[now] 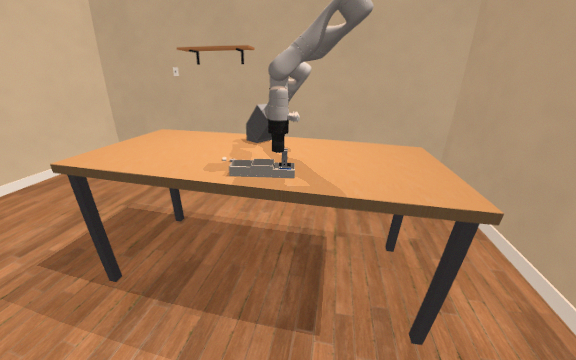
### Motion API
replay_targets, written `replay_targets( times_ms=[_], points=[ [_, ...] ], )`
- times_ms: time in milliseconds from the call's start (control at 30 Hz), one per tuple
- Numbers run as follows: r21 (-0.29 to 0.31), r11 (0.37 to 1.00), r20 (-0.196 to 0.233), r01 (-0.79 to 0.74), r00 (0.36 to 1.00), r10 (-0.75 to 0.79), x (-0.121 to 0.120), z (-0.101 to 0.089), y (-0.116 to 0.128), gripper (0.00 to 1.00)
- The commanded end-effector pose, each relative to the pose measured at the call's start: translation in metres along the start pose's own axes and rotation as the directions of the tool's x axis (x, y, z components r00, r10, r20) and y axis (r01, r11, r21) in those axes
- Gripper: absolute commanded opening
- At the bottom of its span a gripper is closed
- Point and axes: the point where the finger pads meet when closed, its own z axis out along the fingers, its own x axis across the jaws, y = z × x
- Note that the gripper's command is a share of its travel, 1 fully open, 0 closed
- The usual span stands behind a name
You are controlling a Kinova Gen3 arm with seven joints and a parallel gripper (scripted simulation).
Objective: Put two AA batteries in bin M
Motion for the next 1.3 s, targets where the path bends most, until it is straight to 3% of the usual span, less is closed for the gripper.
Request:
replay_targets(
  times_ms=[0,533,1267],
  points=[
    [-0.001,1.000,-0.003,-0.001,1.000,0.001,0.001,0.000,0.001,0.60],
    [-0.001,1.000,-0.003,-0.001,1.000,0.001,0.001,0.000,0.001,0.60],
    [0.002,1.000,-0.003,-0.007,1.000,0.007,0.001,-0.029,0.001,0.60]
  ],
)
